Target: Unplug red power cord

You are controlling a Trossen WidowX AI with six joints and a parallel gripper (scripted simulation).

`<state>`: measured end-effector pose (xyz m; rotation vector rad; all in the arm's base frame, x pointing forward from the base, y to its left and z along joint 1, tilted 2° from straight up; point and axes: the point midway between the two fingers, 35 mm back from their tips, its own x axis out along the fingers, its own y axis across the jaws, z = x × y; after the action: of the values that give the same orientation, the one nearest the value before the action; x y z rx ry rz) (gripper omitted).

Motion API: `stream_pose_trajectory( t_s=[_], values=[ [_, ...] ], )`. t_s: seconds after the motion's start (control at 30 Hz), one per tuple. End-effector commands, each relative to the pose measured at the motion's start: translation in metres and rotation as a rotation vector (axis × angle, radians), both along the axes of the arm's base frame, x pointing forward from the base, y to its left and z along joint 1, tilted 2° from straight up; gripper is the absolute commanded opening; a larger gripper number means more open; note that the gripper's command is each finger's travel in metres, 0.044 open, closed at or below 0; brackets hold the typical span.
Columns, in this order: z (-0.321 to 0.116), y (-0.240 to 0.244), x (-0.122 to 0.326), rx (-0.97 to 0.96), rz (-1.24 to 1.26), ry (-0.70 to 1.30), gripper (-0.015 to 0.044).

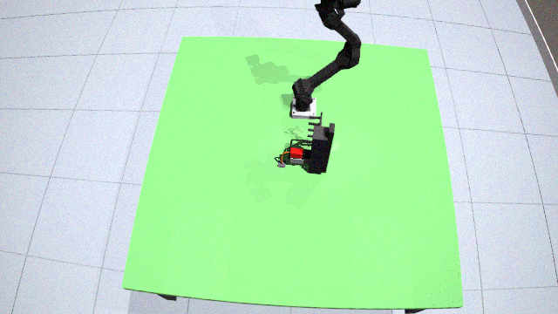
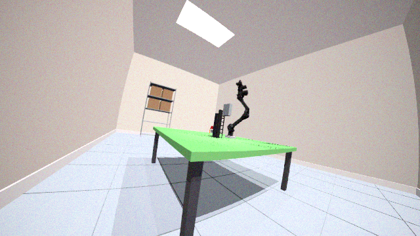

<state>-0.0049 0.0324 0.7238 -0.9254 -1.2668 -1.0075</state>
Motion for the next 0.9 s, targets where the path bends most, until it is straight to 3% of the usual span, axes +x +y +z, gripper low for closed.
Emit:
stream_pose_trajectory(
  t_s=[0.0, 0.47, 0.87],
  values=[
    [-0.008, -0.068, 0.018, 0.191, 0.154, 0.043, 0.0160],
    [-0.081, -0.219, 0.115, 0.756, 0.567, 0.158, 0.0160],
    [-0.217, -0.285, 0.237, 1.376, 0.847, 0.280, 0.0160]
  ],
)
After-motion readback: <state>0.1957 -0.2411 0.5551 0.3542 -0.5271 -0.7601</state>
